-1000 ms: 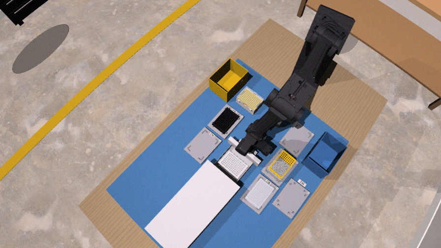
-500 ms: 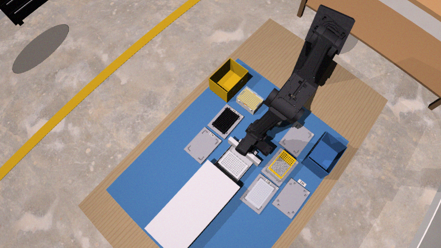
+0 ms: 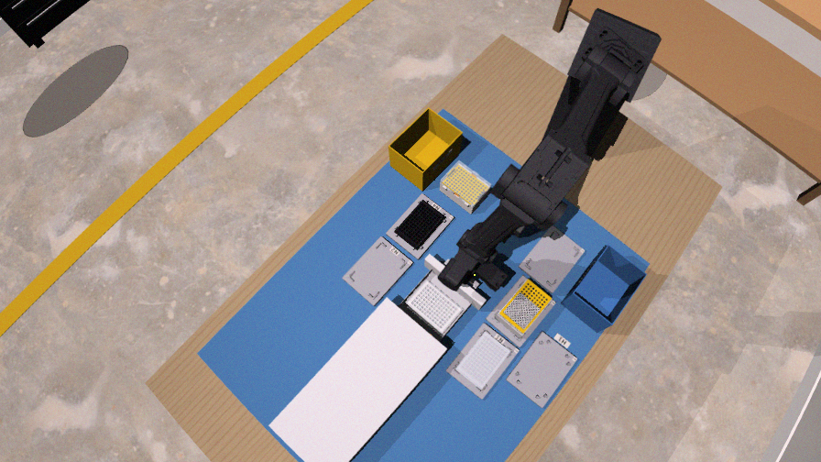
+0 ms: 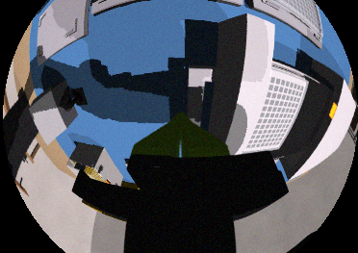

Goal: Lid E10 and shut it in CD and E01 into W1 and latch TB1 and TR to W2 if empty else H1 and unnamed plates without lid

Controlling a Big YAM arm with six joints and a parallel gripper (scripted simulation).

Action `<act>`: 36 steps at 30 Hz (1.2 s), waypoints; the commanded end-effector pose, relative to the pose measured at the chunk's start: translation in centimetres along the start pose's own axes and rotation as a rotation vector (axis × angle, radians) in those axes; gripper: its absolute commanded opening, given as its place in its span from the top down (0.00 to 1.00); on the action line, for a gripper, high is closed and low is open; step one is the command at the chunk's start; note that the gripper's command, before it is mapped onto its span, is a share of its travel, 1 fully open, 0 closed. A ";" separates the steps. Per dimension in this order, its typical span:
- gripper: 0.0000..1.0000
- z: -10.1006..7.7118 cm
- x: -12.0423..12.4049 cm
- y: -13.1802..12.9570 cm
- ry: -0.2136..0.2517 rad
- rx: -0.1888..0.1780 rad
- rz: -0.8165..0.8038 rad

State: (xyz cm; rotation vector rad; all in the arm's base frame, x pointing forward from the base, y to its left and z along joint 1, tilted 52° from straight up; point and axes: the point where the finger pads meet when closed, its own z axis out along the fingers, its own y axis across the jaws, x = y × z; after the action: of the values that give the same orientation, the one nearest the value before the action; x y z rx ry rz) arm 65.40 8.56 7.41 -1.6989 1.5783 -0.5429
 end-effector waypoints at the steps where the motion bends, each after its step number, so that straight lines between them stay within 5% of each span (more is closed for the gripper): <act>1: 1.00 -1.6 0.6 -3.8 0.008 0.056 -0.008; 22: 1.00 -1.1 0.8 -5.9 0.008 0.060 -0.008; 28: 1.00 -0.8 0.9 -5.9 0.009 0.037 -0.005; 36: 1.00 -0.9 0.6 -6.6 0.006 0.058 -0.010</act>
State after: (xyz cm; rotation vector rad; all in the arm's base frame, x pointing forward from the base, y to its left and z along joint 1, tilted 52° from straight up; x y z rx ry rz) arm 67.68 8.43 10.20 -1.6972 1.5771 -0.5445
